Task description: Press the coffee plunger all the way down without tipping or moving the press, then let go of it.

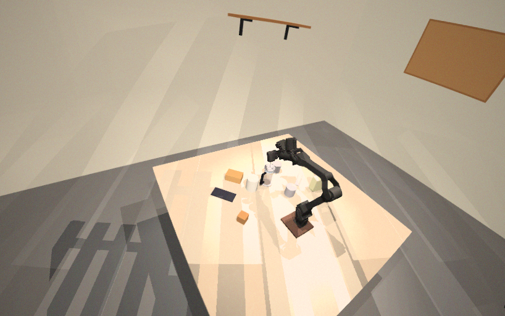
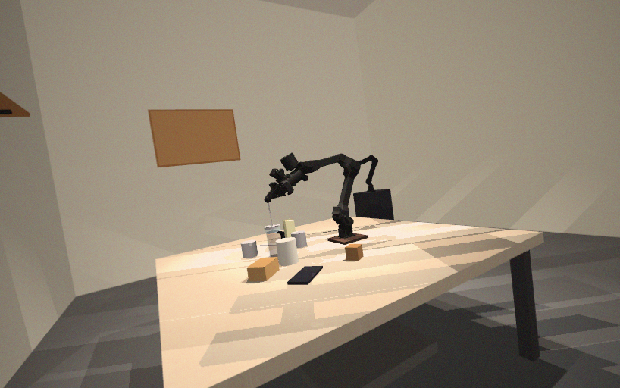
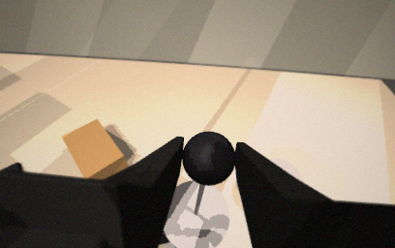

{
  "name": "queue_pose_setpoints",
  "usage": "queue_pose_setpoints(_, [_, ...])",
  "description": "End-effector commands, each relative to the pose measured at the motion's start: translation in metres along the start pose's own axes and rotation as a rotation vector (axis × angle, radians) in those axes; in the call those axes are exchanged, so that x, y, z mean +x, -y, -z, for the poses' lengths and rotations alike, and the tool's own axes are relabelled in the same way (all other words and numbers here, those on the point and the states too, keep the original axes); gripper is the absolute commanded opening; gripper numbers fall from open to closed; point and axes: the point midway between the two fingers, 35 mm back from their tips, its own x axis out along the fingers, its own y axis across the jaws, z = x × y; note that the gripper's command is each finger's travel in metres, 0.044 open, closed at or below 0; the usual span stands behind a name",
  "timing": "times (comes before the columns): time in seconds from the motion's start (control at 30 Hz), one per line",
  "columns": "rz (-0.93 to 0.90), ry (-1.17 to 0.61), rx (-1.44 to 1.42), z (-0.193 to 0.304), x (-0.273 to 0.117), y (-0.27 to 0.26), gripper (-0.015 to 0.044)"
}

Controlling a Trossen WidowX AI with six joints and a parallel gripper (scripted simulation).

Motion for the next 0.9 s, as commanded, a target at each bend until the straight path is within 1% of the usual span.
queue_pose_setpoints(0.0, [-0.001,-0.033,0.005,0.015,0.008,0.000,0.0125])
queue_pose_setpoints(0.87, [-0.001,-0.032,0.005,0.050,0.032,0.000,0.0125])
